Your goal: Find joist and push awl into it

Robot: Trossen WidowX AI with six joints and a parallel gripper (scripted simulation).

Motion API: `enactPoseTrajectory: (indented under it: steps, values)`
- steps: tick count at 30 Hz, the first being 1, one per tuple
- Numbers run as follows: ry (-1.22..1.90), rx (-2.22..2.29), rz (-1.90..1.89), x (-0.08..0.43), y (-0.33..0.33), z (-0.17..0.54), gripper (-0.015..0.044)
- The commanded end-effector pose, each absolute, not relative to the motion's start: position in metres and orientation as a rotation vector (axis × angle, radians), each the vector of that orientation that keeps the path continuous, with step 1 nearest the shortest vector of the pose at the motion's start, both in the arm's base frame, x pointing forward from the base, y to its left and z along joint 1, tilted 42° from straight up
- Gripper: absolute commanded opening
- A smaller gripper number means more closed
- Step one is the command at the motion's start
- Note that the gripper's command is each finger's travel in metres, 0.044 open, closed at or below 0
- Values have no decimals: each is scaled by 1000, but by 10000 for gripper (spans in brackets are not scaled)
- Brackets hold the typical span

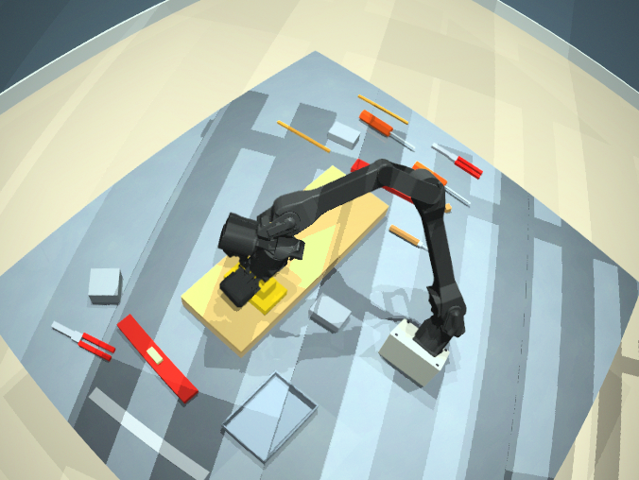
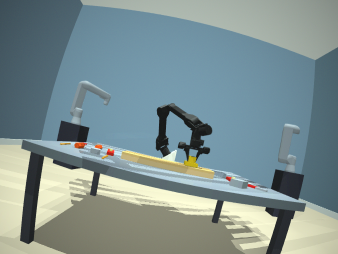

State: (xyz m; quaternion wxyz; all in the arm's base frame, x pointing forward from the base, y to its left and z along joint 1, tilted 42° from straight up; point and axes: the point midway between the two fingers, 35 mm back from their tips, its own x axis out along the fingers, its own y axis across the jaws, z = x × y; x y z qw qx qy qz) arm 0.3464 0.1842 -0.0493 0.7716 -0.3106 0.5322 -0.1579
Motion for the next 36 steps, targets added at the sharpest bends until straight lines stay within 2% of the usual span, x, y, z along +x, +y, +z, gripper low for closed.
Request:
enactPoseTrajectory:
  steps: [1,36]
  values:
    - [1152,-677,-348,348,174,-42,0]
    - [1152,-680,-350,354,122,3,0]
